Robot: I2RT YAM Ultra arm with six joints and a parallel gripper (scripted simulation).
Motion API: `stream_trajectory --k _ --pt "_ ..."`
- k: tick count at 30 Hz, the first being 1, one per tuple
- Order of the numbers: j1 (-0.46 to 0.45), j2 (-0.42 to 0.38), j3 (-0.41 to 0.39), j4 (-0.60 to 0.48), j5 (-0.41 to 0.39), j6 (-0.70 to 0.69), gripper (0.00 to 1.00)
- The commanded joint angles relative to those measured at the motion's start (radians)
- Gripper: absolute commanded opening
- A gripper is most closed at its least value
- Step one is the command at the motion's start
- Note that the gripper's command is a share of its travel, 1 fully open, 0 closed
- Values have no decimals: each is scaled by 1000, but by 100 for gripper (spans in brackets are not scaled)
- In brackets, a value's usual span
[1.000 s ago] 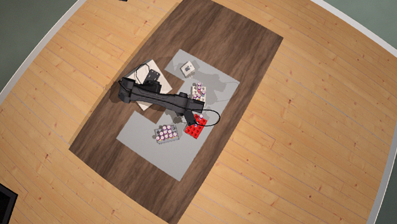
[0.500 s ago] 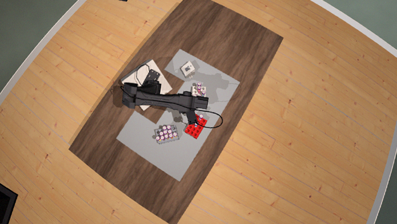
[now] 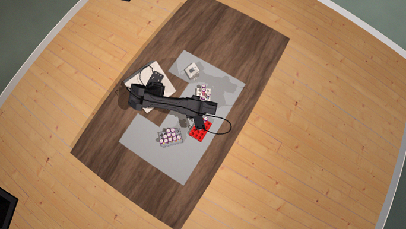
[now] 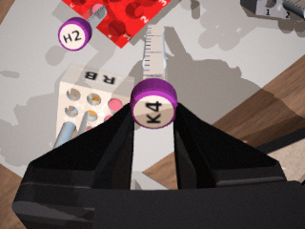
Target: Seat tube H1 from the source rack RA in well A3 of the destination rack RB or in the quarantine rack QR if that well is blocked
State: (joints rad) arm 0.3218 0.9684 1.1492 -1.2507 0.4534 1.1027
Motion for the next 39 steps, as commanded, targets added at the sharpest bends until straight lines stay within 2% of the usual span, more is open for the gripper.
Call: stream_trajectory --k 1,12,13,39 --pt "-16 24 50 18 -8 -24 0" --pt "-43 75 107 12 -19 -51 0" --pt "-35 59 87 11 -16 -45 0" --pt "-35 59 87 12 -16 -45 0"
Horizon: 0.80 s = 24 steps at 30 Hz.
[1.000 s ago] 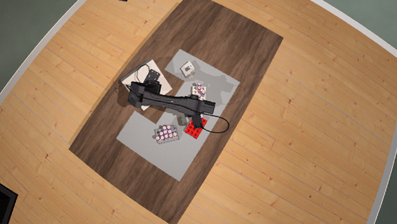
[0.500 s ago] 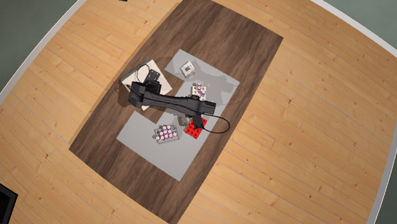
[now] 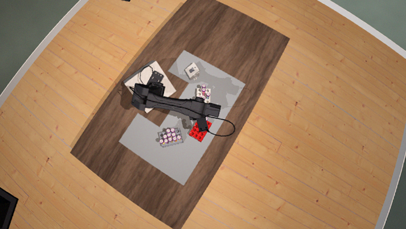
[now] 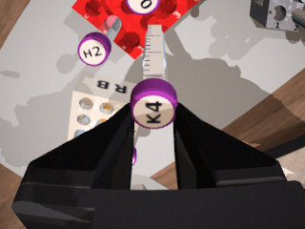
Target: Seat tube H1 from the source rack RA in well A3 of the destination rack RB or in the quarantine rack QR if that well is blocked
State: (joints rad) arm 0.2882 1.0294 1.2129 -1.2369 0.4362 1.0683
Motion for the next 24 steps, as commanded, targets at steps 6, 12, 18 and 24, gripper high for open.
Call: stream_trajectory --k 6,12,18,24 --pt "18 16 50 -4 14 -1 0" --pt "26 9 56 -9 18 14 0" --pt "26 2 55 0 17 13 0" --pt "17 -6 49 15 17 8 0"
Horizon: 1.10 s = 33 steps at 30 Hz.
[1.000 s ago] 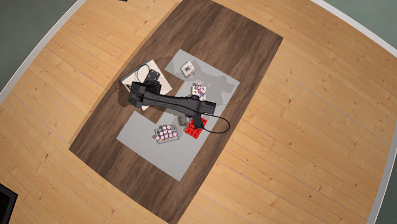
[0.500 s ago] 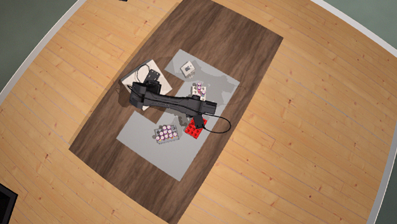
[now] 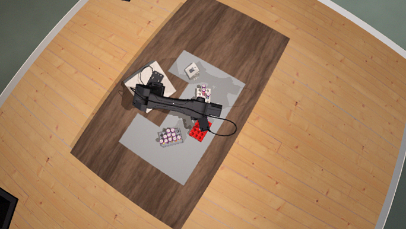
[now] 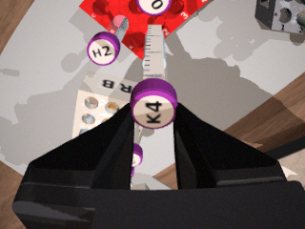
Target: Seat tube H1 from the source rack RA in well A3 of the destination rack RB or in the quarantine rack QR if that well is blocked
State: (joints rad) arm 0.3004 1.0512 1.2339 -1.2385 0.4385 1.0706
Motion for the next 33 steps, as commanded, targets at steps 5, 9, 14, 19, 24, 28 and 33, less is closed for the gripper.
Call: stream_trajectory --k 5,9,14,19,24,28,33 --pt "-10 -29 -20 24 14 -5 0" --pt "-11 -31 -25 31 9 -12 0" --pt "-14 -33 -15 35 6 -14 0" --pt "-14 -34 -34 43 0 -17 0" --pt "-19 -33 -46 51 -3 -21 0" --pt "-27 -34 -33 57 -3 -24 0" --pt "-17 -33 -58 62 -5 -26 0"
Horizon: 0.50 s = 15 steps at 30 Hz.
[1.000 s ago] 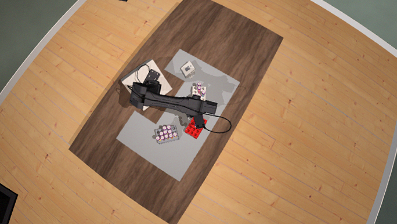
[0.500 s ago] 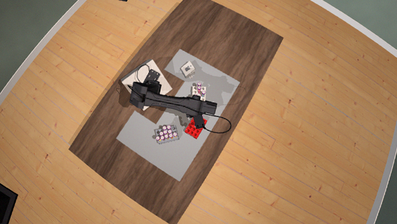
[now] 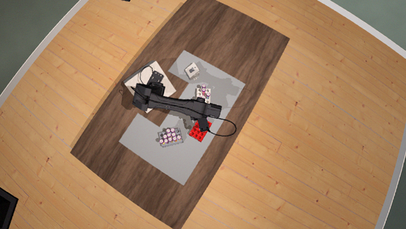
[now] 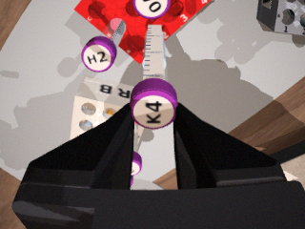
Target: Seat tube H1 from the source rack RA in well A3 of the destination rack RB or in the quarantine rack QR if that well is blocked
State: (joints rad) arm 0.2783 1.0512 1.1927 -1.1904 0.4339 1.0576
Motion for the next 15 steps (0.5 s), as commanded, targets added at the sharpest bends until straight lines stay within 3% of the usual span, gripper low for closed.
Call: stream_trajectory --k 1,15 --pt "4 -34 -8 16 -1 -13 0" --pt "-17 -33 -28 34 -7 -23 0"
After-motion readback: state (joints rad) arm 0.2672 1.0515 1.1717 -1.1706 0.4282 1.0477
